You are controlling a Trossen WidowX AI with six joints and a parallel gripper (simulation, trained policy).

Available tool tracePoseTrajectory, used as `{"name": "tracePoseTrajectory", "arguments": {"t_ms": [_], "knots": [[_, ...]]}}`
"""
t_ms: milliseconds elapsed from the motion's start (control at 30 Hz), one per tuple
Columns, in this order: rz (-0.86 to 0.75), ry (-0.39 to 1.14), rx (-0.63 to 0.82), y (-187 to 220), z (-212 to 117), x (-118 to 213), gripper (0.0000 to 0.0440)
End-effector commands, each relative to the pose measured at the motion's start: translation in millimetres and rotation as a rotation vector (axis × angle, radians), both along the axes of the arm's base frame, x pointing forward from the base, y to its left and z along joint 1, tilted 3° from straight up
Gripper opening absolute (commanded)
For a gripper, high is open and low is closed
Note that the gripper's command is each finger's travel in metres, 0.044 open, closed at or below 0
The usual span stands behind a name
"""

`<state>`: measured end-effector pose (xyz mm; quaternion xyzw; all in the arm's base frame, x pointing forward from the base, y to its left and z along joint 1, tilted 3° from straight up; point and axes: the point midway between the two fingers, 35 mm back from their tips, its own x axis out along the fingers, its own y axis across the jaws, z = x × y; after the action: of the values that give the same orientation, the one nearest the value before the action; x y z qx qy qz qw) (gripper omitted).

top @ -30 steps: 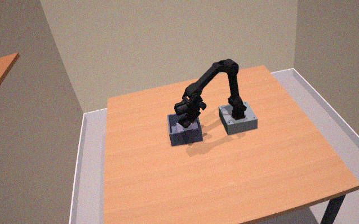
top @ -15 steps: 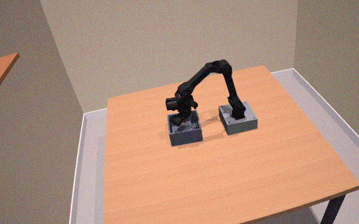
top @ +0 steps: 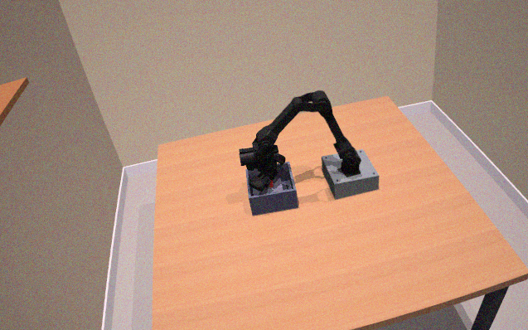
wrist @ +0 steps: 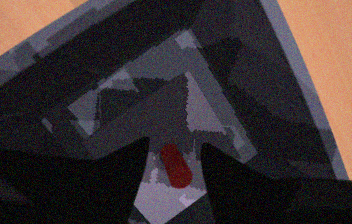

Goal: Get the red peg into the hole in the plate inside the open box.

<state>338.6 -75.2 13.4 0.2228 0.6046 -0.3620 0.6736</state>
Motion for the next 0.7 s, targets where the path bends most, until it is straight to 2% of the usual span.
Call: {"name": "tracePoseTrajectory", "arguments": {"t_ms": [0, 333, 667], "knots": [[0.008, -0.012, 0.019, -3, 2, 10, 0.0224], [0.023, -0.045, 0.101, -5, 13, 50, 0.0438], [0.061, -0.162, 0.178, 4, 35, 100, 0.0440]]}}
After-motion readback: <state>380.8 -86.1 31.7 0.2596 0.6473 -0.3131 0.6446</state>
